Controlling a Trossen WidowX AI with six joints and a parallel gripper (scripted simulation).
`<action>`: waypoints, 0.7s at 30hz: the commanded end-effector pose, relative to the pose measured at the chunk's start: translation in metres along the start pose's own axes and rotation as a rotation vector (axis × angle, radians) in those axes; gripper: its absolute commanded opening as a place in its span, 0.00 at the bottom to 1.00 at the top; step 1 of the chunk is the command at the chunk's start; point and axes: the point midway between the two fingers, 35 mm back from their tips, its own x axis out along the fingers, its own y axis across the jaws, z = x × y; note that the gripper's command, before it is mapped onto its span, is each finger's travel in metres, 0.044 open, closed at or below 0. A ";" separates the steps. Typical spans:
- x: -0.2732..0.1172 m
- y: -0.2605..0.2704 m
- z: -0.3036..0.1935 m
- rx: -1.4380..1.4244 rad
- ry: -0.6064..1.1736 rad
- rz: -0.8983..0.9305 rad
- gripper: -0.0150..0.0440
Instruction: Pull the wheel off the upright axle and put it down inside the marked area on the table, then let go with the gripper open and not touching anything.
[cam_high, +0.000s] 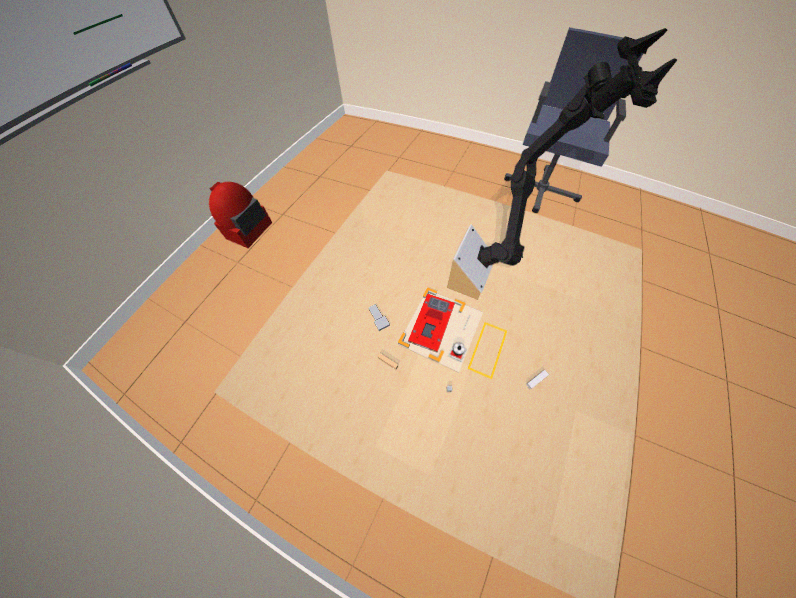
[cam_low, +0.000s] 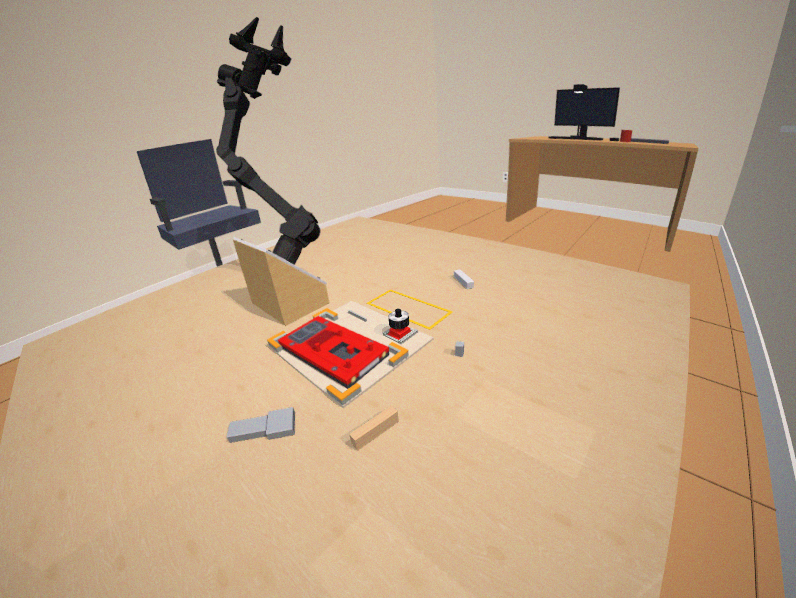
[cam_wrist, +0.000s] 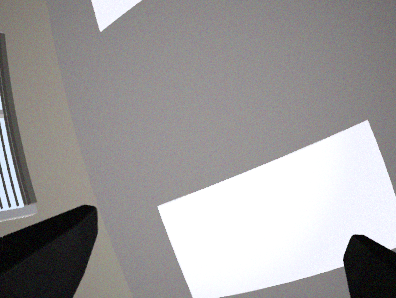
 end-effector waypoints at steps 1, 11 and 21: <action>0.001 0.002 0.001 0.001 -0.001 0.004 0.89; 0.042 0.115 0.044 0.048 -0.034 0.233 0.76; 0.067 0.261 0.056 0.123 0.042 0.525 0.76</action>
